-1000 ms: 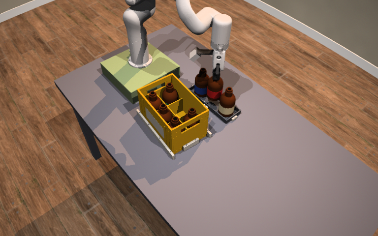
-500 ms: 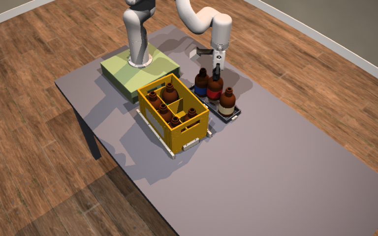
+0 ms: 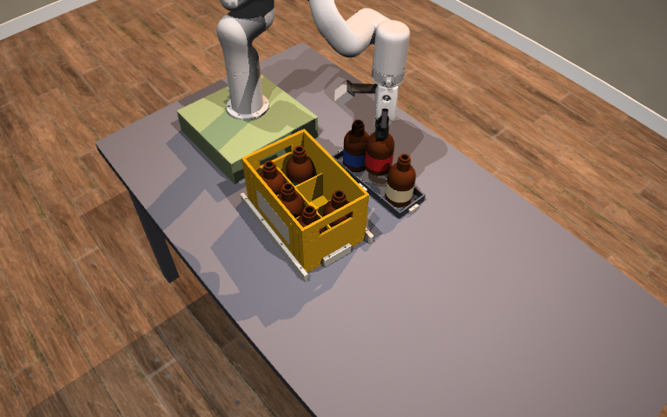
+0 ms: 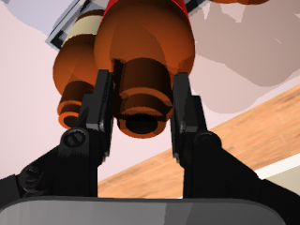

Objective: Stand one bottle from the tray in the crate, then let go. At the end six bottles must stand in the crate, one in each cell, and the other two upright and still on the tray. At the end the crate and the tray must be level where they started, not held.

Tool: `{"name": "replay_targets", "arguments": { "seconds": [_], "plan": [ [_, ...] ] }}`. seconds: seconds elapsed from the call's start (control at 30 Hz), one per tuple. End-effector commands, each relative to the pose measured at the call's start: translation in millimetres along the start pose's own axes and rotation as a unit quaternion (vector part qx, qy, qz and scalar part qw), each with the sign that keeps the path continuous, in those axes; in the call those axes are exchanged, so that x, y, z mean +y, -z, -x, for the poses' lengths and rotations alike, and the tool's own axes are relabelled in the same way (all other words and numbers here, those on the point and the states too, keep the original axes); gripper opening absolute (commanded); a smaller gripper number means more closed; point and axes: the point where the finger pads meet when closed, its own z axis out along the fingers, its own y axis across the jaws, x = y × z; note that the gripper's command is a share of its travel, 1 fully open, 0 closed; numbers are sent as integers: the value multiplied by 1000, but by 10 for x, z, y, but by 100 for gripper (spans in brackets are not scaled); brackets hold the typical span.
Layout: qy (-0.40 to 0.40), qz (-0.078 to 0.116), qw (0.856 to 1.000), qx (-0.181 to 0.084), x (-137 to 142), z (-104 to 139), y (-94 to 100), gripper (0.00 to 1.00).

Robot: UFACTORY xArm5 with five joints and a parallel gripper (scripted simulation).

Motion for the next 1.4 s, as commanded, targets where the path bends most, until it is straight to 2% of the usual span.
{"name": "replay_targets", "arguments": {
  "seconds": [0.0,0.57,1.37],
  "plan": [
    [0,-1,1000,-2,-6,11,69,0],
    [0,-1,1000,-2,-6,11,241,0],
    [0,-1,1000,-2,-7,11,313,0]
  ]
}}
